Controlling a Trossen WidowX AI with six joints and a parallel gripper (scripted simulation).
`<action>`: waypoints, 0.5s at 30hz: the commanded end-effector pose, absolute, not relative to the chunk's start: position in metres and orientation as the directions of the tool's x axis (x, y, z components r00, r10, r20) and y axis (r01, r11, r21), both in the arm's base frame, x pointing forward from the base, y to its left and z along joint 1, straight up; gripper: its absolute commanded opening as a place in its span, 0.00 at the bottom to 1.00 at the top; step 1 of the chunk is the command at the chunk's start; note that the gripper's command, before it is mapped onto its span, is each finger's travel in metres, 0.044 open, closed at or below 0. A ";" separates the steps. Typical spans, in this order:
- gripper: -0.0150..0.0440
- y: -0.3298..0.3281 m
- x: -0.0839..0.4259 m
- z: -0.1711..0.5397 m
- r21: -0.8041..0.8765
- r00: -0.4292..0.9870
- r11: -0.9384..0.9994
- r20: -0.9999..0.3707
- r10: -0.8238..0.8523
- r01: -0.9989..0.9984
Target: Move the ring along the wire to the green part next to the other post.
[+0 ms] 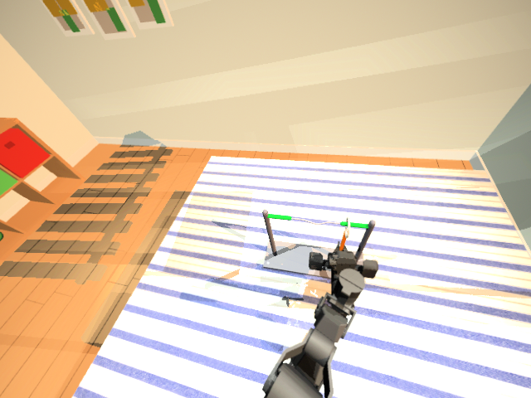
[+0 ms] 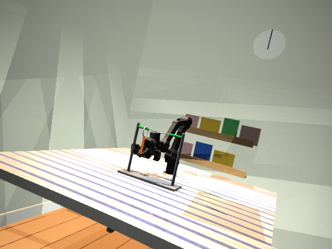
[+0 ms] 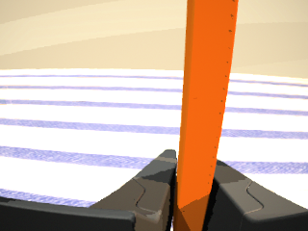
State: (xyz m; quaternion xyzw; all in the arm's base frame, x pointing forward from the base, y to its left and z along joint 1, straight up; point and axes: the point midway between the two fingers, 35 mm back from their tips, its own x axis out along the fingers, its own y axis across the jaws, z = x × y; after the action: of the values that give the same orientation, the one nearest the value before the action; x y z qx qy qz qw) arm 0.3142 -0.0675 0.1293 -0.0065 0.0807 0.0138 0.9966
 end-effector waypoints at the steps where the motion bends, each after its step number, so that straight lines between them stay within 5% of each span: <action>1: 0.06 -0.068 0.314 0.129 -0.011 0.987 1.000 -0.161 0.026 -0.029; 15: 0.00 -0.067 0.315 0.138 -0.012 0.987 1.000 -0.161 0.024 -0.027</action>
State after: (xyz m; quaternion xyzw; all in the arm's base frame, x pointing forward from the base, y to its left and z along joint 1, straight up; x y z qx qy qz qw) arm 0.3138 -0.0667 0.1319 -0.0051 0.0840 0.0149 0.9963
